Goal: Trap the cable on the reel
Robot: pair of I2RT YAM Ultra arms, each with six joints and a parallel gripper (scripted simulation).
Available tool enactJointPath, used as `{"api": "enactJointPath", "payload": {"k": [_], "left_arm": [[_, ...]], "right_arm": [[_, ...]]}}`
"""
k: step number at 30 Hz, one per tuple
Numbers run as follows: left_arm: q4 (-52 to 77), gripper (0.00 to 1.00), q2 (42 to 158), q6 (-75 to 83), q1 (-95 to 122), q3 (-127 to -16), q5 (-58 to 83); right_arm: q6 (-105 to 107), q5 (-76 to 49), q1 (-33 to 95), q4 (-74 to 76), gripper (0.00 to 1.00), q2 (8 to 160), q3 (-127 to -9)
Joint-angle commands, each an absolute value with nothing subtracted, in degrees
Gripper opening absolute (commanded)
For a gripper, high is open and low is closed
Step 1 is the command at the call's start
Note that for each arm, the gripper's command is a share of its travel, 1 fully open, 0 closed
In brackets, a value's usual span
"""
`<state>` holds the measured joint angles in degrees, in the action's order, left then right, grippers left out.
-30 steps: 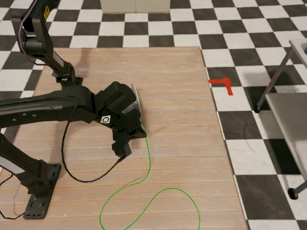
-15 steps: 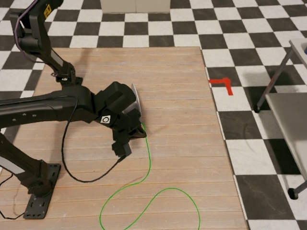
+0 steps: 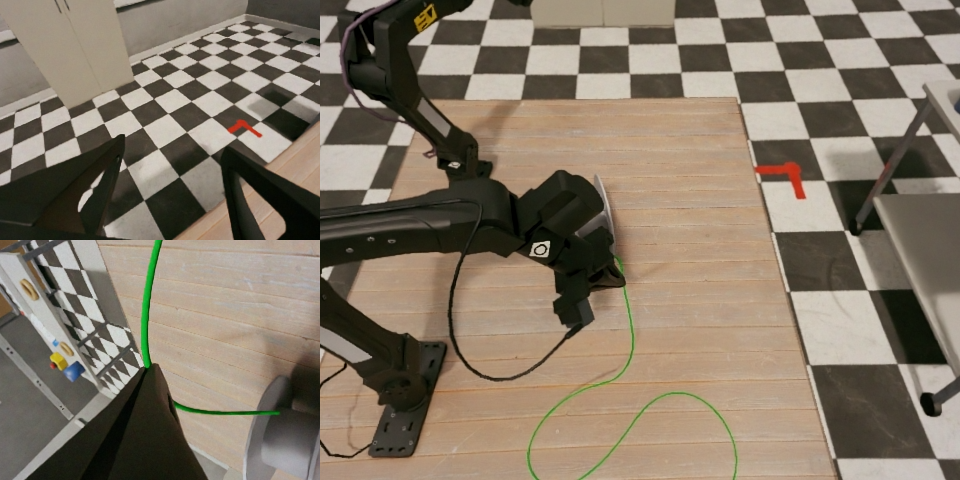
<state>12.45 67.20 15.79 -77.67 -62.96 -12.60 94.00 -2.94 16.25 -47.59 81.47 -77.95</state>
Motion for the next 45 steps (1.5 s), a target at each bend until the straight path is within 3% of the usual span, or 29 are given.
{"api": "enactJointPath", "payload": {"k": [1,45], "left_arm": [[18.0,0.75,68.5,21.4,-73.8,-65.3,-17.8],[58.4,0.75,87.6,66.2,-23.2,-78.3,-53.1]], "right_arm": [[94.2,-3.8,16.6,-47.4,0.0,79.9,-78.6],[94.2,-3.8,16.6,-47.4,0.0,79.9,-78.6]]}}
